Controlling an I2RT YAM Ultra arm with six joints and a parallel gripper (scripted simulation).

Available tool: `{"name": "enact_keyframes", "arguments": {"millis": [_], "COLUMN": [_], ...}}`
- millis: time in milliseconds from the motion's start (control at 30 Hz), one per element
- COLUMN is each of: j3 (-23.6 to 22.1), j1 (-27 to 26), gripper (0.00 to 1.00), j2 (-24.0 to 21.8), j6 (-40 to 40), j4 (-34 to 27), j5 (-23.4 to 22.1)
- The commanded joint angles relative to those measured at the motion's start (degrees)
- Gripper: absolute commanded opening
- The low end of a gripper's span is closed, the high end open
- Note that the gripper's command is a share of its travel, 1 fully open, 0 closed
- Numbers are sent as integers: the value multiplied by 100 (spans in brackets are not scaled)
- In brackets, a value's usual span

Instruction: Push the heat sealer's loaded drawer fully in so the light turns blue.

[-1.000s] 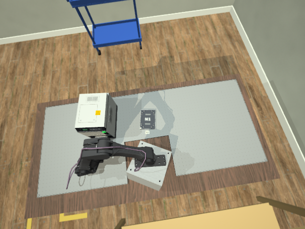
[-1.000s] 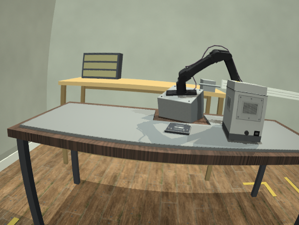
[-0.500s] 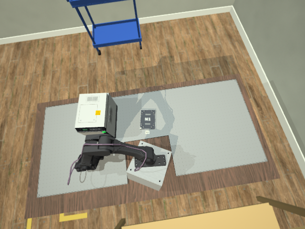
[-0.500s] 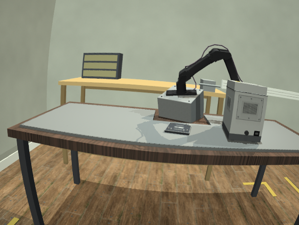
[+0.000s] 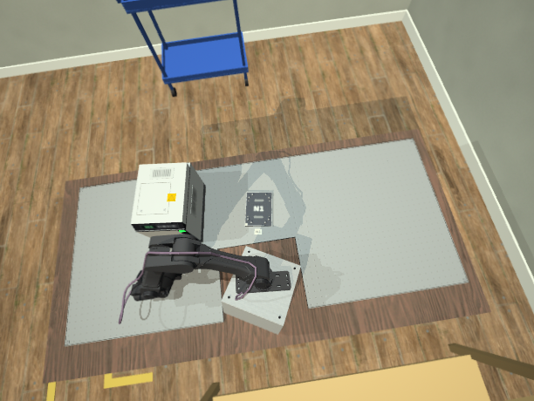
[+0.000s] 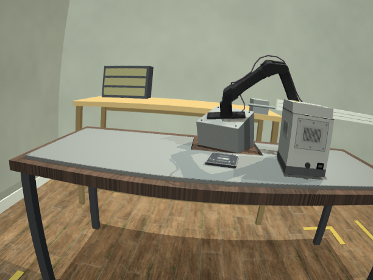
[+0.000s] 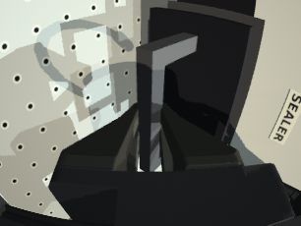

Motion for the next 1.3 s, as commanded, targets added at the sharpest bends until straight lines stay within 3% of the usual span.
{"name": "enact_keyframes", "arguments": {"millis": [0, 1267], "j3": [-24, -126], "j1": [88, -47], "gripper": [0, 0], "j2": [-232, -255], "j6": [-73, -153], "j4": [106, 181], "j5": [-45, -43]}}
